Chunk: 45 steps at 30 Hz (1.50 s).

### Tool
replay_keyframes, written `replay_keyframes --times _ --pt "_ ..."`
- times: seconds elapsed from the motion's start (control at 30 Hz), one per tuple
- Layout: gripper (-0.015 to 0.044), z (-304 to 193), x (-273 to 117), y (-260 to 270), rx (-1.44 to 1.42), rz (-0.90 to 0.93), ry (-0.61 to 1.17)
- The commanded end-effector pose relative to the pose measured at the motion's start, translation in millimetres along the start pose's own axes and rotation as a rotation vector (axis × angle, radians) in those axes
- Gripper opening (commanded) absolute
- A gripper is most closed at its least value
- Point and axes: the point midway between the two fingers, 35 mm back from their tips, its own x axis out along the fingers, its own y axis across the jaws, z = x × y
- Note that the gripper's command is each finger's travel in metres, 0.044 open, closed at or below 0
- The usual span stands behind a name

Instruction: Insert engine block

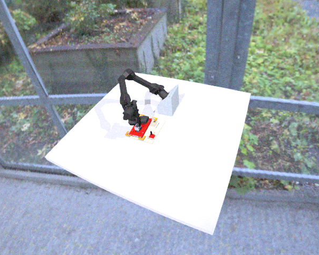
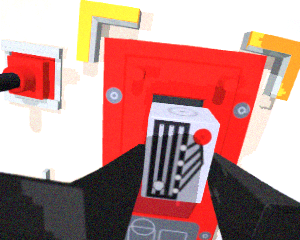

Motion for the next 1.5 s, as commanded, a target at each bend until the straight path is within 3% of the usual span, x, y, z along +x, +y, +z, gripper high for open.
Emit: replay_keyframes --times 0.0,1.47 --pt "0.0158 0.0 1.5 -0.1 0.003 -0.003 0.001" --pt "0.0158 0.2 7.2 -0.2 0.001 -0.004 0.001"
